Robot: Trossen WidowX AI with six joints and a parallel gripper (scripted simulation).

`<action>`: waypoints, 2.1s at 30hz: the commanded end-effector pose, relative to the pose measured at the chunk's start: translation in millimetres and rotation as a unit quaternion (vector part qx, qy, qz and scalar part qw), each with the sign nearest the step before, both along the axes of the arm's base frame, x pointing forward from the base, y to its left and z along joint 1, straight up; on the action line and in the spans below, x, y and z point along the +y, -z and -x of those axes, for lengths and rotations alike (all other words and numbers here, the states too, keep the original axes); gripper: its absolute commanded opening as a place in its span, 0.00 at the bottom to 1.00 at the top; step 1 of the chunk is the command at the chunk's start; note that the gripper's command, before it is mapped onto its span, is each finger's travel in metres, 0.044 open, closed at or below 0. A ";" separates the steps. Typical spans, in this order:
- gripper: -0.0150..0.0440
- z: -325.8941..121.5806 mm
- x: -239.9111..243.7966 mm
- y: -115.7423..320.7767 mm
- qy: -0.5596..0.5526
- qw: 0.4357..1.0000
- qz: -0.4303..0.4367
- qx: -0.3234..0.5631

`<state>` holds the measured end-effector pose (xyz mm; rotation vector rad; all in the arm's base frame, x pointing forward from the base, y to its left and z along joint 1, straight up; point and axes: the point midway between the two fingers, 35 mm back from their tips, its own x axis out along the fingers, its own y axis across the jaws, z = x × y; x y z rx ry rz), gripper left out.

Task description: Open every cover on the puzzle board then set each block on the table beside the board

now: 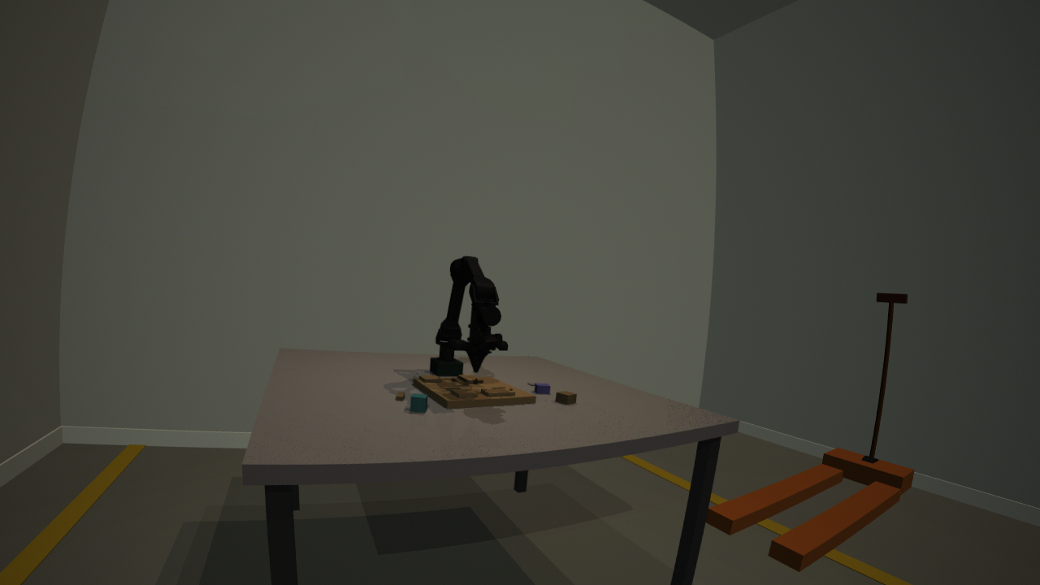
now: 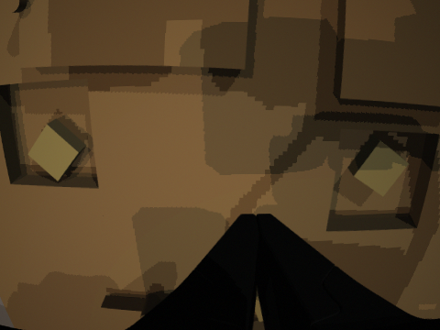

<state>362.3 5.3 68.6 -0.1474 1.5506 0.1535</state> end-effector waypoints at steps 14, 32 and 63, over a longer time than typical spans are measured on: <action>0.25 86.0 -44.0 -6.2 -0.504 0.863 0.010 -0.003; 0.25 134.2 -56.4 0.9 -0.755 0.656 0.014 -0.003; 0.25 131.5 -54.7 53.3 -0.755 0.656 0.014 -0.003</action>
